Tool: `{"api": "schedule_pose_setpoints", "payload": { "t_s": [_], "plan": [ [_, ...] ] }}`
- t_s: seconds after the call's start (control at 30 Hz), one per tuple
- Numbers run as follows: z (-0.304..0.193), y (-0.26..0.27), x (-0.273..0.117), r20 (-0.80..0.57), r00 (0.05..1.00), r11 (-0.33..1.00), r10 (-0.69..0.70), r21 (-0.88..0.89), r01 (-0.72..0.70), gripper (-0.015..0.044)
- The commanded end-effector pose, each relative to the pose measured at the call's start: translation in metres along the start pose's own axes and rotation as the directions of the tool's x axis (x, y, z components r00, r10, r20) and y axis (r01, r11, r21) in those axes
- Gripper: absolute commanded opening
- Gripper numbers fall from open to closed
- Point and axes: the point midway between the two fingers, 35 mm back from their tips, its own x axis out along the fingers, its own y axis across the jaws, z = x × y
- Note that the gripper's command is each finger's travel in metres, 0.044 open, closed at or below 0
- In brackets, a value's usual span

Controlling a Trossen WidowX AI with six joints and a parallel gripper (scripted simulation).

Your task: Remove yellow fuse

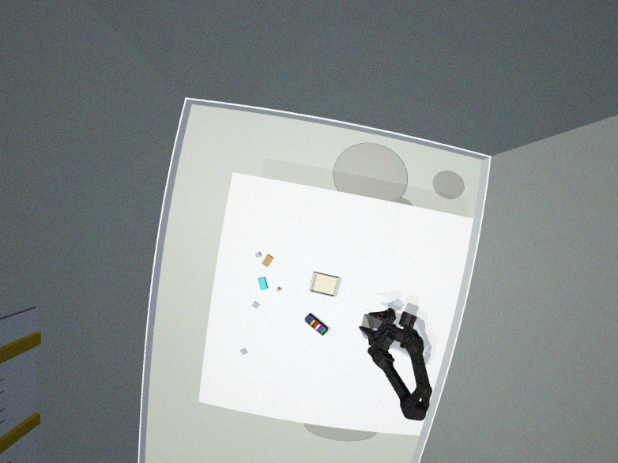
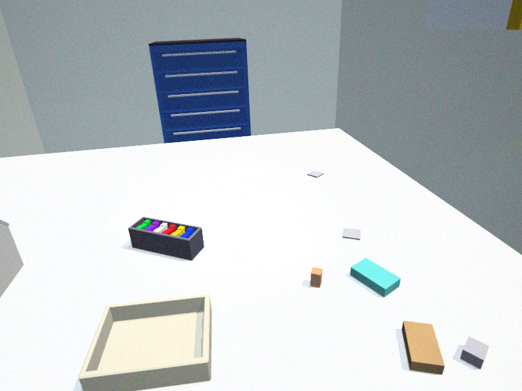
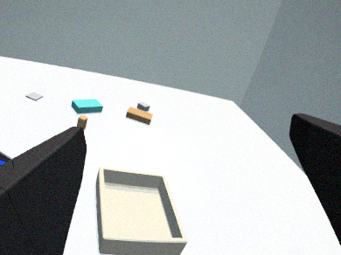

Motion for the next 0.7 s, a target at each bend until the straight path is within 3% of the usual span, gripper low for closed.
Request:
{"api": "schedule_pose_setpoints", "payload": {
  "t_s": [0.0,0.2,0.4,0.67],
  "plan": [
    [0.000,0.000,0.001,-0.005,1.000,1.000,0.007,-0.001,-0.007,0.0374],
    [-0.007,0.006,0.027,-0.189,0.956,0.973,0.222,-0.016,-0.230,0.0216],
    [-0.016,0.020,0.059,-0.409,0.816,0.890,0.409,-0.018,-0.456,0.0063],
    [-0.025,0.051,0.105,-0.658,0.546,0.726,0.519,0.002,-0.687,0.0063]
  ]
}}
